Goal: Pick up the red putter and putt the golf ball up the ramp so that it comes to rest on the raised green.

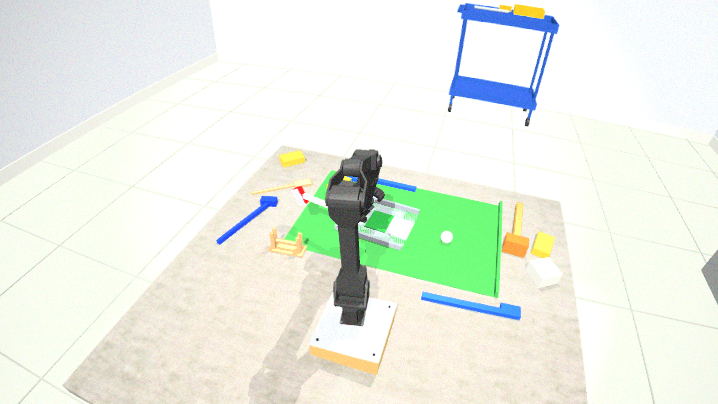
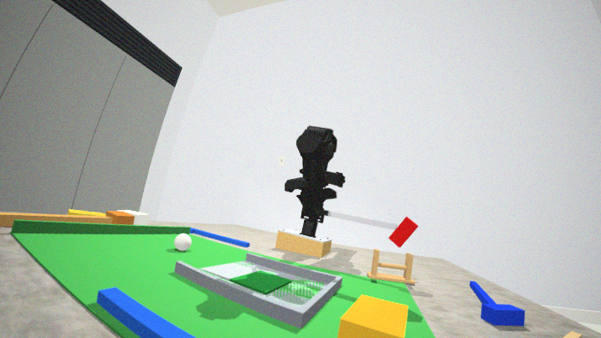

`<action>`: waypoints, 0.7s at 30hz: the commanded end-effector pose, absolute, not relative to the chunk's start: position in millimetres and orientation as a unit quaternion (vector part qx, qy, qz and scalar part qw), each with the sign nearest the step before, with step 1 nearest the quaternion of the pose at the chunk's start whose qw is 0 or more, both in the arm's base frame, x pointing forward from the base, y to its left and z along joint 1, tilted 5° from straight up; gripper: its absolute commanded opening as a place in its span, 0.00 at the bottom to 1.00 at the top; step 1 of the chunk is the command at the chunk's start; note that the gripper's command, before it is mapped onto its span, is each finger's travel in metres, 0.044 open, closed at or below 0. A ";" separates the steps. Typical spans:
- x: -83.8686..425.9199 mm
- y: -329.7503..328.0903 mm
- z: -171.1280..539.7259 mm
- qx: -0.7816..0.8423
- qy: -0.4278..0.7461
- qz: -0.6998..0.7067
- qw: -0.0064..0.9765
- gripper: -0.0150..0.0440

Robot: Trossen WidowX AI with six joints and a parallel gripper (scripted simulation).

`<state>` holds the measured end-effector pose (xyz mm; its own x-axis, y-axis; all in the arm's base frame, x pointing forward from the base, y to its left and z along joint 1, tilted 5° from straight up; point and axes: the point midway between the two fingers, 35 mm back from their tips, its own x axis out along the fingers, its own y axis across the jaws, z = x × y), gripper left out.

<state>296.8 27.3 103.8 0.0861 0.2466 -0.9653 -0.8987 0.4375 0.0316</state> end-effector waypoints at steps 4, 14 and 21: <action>301.2 -11.5 103.4 -0.268 0.560 0.372 0.690 0.25; 297.5 -70.6 102.4 -0.201 0.608 0.285 0.713 0.25; 287.9 -111.3 101.8 -0.151 0.636 0.223 0.723 0.25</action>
